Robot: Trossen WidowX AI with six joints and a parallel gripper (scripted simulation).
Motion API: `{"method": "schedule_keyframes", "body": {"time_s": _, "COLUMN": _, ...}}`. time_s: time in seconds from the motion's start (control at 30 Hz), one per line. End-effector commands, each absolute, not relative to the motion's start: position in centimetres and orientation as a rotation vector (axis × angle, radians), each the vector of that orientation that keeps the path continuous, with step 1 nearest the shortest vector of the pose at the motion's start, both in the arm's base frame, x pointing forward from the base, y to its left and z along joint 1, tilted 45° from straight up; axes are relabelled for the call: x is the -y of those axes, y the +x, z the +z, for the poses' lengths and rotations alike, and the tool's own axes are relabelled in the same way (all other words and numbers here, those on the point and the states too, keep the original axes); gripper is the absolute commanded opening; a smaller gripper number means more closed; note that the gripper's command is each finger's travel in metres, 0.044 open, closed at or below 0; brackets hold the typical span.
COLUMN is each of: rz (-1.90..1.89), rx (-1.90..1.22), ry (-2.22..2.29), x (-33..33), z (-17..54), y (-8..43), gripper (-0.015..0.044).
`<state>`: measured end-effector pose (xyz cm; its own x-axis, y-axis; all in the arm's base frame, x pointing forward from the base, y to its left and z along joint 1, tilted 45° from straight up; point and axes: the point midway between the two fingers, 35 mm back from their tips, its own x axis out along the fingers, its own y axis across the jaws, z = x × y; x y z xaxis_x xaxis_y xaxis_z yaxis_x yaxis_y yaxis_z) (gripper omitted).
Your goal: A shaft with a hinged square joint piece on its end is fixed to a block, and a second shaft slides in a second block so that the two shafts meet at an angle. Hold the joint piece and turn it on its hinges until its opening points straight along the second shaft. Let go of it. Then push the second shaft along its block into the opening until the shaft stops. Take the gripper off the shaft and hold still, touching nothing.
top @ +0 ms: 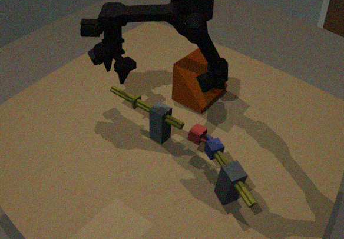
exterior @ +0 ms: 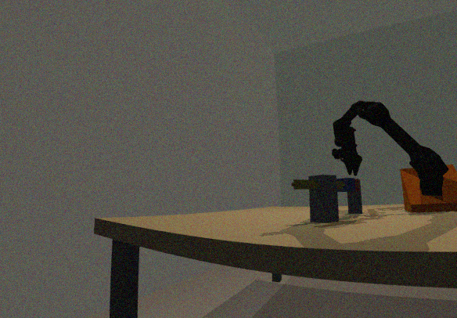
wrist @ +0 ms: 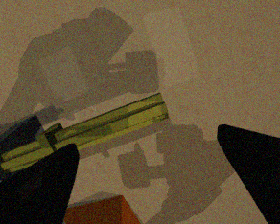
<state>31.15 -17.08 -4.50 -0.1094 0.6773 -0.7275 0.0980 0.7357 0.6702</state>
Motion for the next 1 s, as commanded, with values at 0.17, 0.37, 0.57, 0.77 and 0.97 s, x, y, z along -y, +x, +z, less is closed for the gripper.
{"method": "schedule_keyframes", "body": {"time_s": 0.17, "rz": 0.303, "rx": -1.767, "ry": 0.859, "x": 15.9, "z": -5.9, "y": 30.9, "gripper": 0.0440}}
{"method": "schedule_keyframes", "body": {"time_s": 0.37, "rz": 0.123, "rx": -1.834, "ry": 0.997, "x": 15.2, "z": -6.6, "y": 30.9, "gripper": 0.0440}}
{"method": "schedule_keyframes", "body": {"time_s": 0.57, "rz": -0.069, "rx": -1.887, "ry": 1.129, "x": 14.6, "z": -7.2, "y": 30.8, "gripper": 0.0440}}
{"method": "schedule_keyframes", "body": {"time_s": 0.77, "rz": -0.271, "rx": -1.926, "ry": 1.255, "x": 14.0, "z": -7.9, "y": 30.7, "gripper": 0.0440}}
{"method": "schedule_keyframes", "body": {"time_s": 0.97, "rz": -0.484, "rx": -1.949, "ry": 1.375, "x": 13.3, "z": -8.5, "y": 30.6, "gripper": 0.0440}}
